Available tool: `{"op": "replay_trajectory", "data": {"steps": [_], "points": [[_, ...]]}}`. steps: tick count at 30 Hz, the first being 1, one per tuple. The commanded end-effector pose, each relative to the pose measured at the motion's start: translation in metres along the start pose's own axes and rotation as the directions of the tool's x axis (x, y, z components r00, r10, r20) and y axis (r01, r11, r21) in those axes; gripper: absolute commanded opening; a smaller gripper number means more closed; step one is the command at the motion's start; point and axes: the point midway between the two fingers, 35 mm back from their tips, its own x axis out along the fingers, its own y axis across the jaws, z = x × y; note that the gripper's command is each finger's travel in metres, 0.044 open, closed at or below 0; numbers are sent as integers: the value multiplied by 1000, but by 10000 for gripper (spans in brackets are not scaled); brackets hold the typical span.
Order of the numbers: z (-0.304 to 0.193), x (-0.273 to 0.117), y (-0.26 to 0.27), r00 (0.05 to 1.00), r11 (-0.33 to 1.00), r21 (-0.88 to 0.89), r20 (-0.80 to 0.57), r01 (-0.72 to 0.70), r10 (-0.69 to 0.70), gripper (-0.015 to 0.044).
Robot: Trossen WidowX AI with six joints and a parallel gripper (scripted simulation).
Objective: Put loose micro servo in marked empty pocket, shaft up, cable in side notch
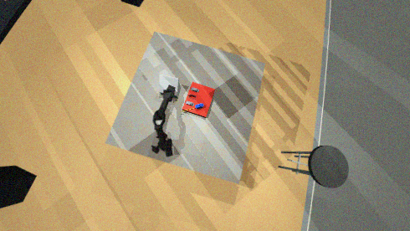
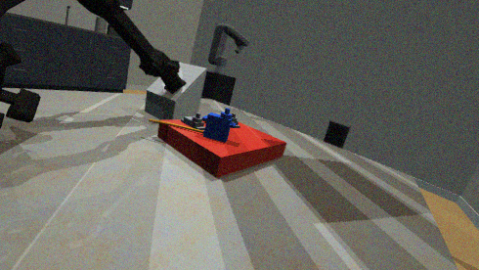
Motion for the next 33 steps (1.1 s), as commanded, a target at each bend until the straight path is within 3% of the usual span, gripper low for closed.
{"op": "replay_trajectory", "data": {"steps": [1,9,16,25,33], "points": [[28,-35,29,993,999,-50,119,-14,20,440],[69,-114,101,938,986,-167,339,-21,78,440],[76,-193,177,852,954,-301,503,14,146,440],[35,-275,278,722,882,-459,646,110,247,440],[-34,-318,362,615,787,-566,719,247,324,440]]}}
